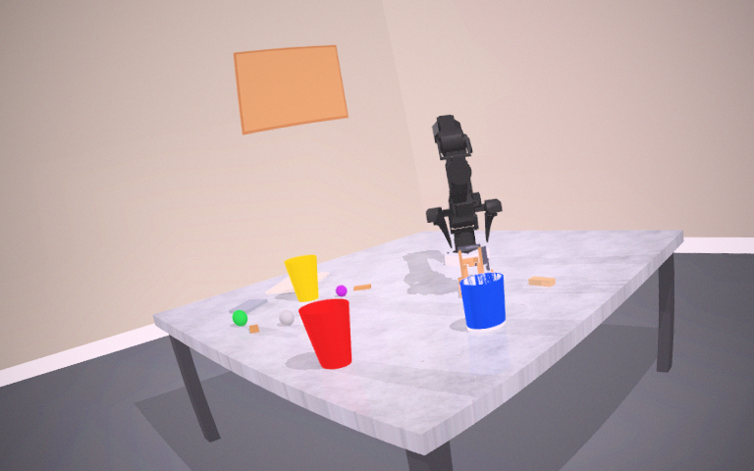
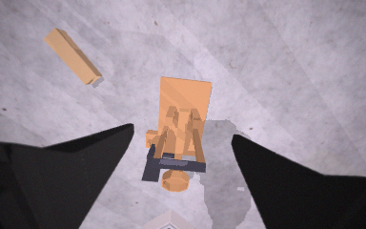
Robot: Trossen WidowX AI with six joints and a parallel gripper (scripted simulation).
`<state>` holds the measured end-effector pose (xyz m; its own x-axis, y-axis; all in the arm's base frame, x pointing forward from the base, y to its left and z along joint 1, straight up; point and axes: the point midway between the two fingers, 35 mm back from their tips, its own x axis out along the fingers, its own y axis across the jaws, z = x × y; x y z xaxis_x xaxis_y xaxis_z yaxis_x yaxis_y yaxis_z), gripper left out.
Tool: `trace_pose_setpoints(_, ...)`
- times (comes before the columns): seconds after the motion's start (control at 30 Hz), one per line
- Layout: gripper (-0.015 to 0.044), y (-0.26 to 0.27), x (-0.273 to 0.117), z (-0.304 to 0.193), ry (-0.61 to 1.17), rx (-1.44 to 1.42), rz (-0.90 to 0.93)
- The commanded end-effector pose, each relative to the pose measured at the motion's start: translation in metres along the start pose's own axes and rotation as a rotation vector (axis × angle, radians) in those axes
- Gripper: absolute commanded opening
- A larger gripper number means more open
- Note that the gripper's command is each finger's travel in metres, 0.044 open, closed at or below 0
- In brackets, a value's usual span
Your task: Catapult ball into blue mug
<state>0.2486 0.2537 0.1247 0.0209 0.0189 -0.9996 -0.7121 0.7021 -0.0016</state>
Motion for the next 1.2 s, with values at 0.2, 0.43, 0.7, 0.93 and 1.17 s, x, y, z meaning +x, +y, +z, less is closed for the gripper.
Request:
trace_pose_setpoints(0.2, 0.044, 0.0, -0.013, -0.005, -0.005, 0.0, 0.001)
trace_pose_setpoints(0.43, 0.044, 0.0, 0.026, -0.004, -0.005, 0.0, 0.001)
trace_pose_setpoints(0.7, 0.044, 0.0, 0.036, -0.004, -0.005, 0.0, 0.001)
trace_pose_setpoints(0.93, 0.044, 0.0, 0.048, -0.004, -0.005, 0.0, 0.001)
trace_pose_setpoints(1.17, 0.044, 0.0, 0.059, -0.003, -0.005, 0.0, 0.001)
